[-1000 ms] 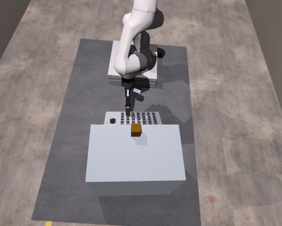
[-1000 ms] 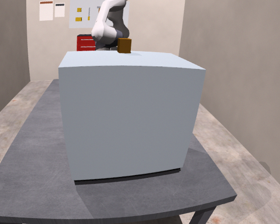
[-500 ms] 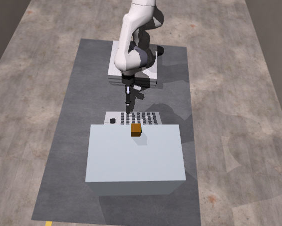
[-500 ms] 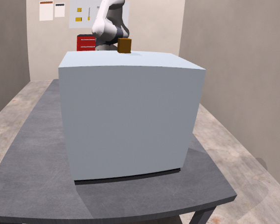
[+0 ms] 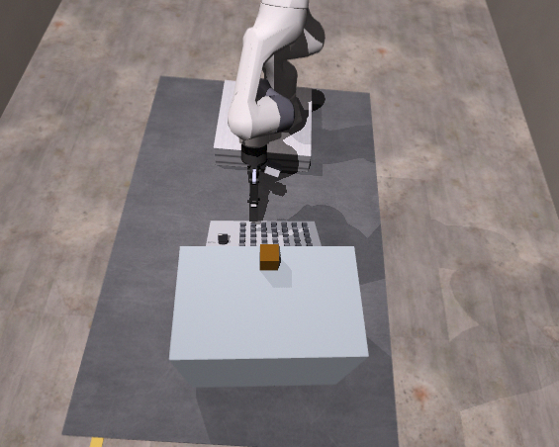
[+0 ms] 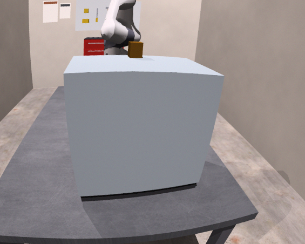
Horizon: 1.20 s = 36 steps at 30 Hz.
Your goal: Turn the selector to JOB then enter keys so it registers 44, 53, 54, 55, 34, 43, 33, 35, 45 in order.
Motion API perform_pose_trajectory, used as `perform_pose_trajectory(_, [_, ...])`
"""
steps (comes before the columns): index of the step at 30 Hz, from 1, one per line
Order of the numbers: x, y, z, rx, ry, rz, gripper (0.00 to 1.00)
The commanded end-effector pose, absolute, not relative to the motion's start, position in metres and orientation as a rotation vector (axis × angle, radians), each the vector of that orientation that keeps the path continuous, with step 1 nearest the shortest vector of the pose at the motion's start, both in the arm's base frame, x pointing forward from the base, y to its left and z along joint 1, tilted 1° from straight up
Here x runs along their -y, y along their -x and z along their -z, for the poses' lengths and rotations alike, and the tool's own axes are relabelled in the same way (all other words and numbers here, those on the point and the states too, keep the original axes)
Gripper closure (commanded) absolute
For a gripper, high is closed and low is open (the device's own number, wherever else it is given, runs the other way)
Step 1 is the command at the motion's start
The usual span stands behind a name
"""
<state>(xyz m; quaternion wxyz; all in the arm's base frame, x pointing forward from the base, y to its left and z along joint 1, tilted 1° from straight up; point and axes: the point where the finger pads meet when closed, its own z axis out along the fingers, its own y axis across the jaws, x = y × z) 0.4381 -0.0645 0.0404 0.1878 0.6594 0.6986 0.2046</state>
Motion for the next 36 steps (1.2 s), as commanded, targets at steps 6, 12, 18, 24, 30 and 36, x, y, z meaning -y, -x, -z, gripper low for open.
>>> perform_pose_trajectory(6, [0.036, -0.481, -0.069, -1.961, -1.865, -0.576, 0.9])
perform_pose_trajectory(12, [0.029, -0.491, -0.076, -1.961, -1.865, -0.576, 0.9])
perform_pose_trajectory(18, [0.029, -0.492, -0.075, -1.961, -1.865, -0.576, 0.9])
perform_pose_trajectory(24, [0.029, -0.496, -0.069, -1.961, -1.865, -0.576, 0.9])
perform_pose_trajectory(30, [0.029, -0.5, -0.063, -1.961, -1.865, -0.576, 0.9])
perform_pose_trajectory(36, [0.028, -0.503, -0.058, -1.961, -1.865, -0.576, 0.9])
